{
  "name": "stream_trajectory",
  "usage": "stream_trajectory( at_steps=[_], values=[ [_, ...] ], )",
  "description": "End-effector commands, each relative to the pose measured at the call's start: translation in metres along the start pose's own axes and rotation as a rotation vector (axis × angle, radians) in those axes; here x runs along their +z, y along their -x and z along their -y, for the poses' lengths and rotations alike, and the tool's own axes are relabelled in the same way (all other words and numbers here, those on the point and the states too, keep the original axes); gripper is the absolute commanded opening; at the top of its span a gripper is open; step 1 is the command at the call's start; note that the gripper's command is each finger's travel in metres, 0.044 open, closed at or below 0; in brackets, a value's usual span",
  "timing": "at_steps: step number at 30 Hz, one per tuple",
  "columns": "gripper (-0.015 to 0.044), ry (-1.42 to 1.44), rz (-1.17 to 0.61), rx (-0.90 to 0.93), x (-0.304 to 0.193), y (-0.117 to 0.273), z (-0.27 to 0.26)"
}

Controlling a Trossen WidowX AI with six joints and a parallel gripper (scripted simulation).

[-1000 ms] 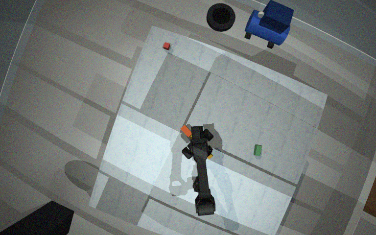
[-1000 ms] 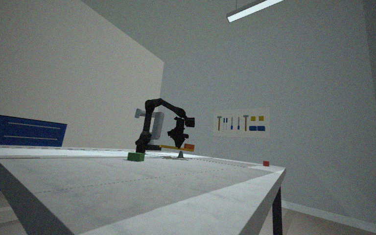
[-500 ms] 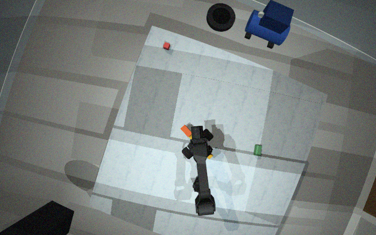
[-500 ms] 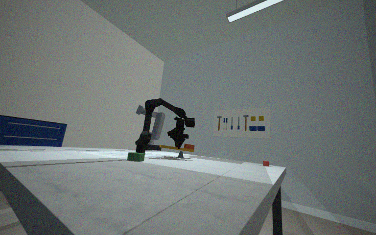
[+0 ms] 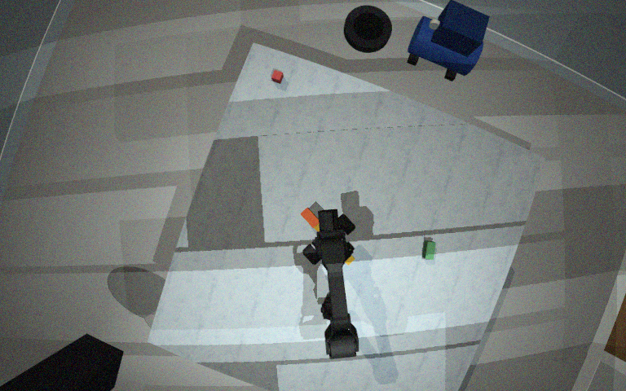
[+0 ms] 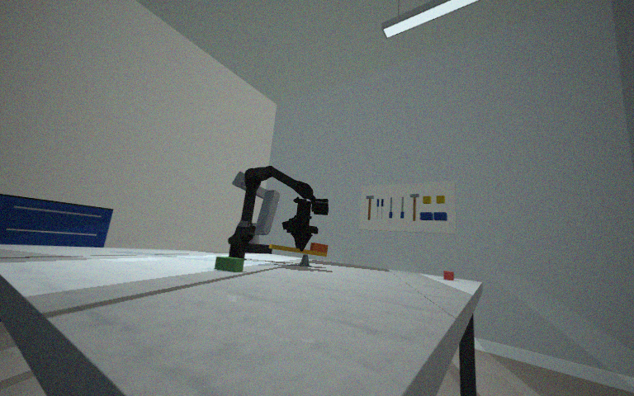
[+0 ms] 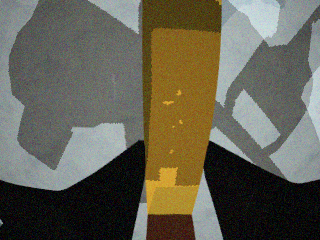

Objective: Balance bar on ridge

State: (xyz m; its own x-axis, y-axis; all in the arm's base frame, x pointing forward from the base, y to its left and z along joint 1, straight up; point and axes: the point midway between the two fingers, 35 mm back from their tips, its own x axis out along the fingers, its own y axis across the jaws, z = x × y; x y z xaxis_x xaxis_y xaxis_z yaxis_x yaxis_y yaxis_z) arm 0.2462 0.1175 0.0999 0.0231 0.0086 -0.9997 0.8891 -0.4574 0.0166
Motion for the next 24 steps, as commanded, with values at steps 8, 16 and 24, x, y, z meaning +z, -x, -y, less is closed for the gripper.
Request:
stream_trajectory(
  at_steps=[8, 16, 24],
  values=[
    [0.0000, -0.003, -0.002, -0.001, -0.0004, -0.0013, 0.0002],
    [0.0000, -0.003, -0.002, -0.001, -0.0004, -0.0019, 0.0002],
    [0.0000, -0.003, -0.002, -0.001, -0.0003, -0.0026, 0.0003]
  ],
)
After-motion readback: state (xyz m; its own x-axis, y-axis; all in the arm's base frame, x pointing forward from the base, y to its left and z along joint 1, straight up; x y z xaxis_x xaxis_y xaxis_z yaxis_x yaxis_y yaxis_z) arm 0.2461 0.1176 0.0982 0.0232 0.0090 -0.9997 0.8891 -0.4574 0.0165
